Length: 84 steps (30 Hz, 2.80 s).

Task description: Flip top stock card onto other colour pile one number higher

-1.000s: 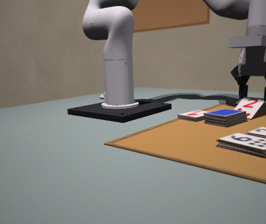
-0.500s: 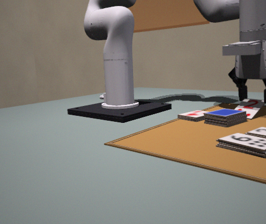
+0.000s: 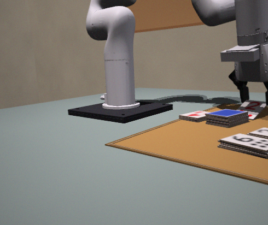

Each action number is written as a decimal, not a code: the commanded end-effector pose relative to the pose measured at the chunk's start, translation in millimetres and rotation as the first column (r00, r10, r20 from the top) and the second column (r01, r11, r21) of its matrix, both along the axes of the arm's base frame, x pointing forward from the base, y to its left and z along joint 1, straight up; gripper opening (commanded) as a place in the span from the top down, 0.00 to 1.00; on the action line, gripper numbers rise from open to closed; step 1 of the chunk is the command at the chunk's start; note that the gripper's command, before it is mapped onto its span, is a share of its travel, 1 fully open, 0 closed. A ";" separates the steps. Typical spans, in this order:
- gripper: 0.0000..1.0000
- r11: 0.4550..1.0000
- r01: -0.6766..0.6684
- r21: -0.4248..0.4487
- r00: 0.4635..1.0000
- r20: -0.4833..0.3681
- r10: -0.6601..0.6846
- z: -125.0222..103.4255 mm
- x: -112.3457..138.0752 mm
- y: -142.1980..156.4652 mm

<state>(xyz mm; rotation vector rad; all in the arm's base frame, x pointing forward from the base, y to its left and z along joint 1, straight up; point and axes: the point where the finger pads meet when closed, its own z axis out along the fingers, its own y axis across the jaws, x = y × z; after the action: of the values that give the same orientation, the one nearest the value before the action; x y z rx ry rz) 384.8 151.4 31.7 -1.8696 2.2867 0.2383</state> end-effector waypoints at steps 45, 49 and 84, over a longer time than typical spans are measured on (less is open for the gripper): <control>0.26 0.994 0.000 0.107 1.000 0.022 -0.002 -2.2 1.1 -0.7; 0.26 0.994 0.000 0.107 1.000 0.022 -0.002 -2.2 1.1 -0.7; 0.26 1.000 0.001 0.016 1.000 0.005 -0.001 -9.6 1.8 3.5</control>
<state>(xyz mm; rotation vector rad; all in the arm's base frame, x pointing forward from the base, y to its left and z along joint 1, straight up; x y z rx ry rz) 385.2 153.3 23.1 -1.8477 2.2618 0.2727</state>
